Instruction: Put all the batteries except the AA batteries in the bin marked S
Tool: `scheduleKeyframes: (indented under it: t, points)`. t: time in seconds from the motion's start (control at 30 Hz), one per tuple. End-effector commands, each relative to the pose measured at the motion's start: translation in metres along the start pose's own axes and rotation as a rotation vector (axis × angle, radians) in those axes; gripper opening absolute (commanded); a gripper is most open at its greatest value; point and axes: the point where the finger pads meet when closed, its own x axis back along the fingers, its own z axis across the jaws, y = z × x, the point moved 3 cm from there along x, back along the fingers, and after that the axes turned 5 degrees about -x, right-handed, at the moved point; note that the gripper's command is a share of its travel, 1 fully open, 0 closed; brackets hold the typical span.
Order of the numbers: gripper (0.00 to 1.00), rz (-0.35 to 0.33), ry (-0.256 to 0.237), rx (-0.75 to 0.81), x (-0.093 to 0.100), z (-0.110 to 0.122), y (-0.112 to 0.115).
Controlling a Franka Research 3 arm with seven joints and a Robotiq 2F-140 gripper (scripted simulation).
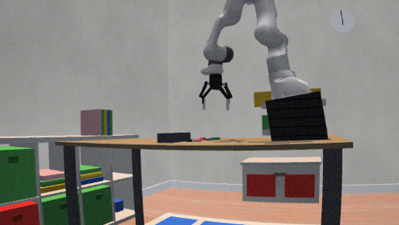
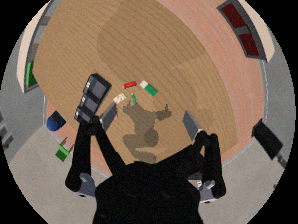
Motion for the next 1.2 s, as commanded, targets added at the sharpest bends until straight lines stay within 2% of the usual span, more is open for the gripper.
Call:
scheduleKeyframes:
  t: [0.0,0.03,0.07,0.17,0.2,0.23,0.37,0.43,0.53,0.6,0.63,0.8,0.9,1.07,1.17]
  points:
    - [1.00,0.000,0.000,0.000,0.000,0.000,0.000]
    - [1.00,0.000,0.000,0.000,0.000,0.000,0.000]
    - [0.05,0.000,0.000,0.000,0.008,0.000,0.000]
    - [0.05,0.000,0.000,0.000,0.033,-0.001,0.001]
    - [0.05,0.000,0.000,0.000,0.036,-0.001,0.001]
    - [0.05,0.000,0.000,0.000,0.036,-0.001,0.001]
    - [0.05,0.018,-0.002,0.199,0.033,-0.031,0.014]
    - [0.05,0.021,-0.003,0.229,0.032,-0.038,0.016]
    - [0.05,0.020,0.004,0.342,0.032,-0.057,0.032]
    - [0.05,0.020,0.004,0.342,0.032,-0.057,0.032]
    - [0.05,0.019,0.009,0.417,0.031,-0.064,0.038]
    - [0.05,0.019,0.017,0.546,0.031,-0.092,0.065]
    - [0.05,0.017,0.022,0.635,0.031,-0.096,0.068]
    - [0.05,0.019,0.030,0.764,0.031,-0.121,0.097]
    - [0.05,0.018,0.031,0.793,0.031,-0.121,0.097]
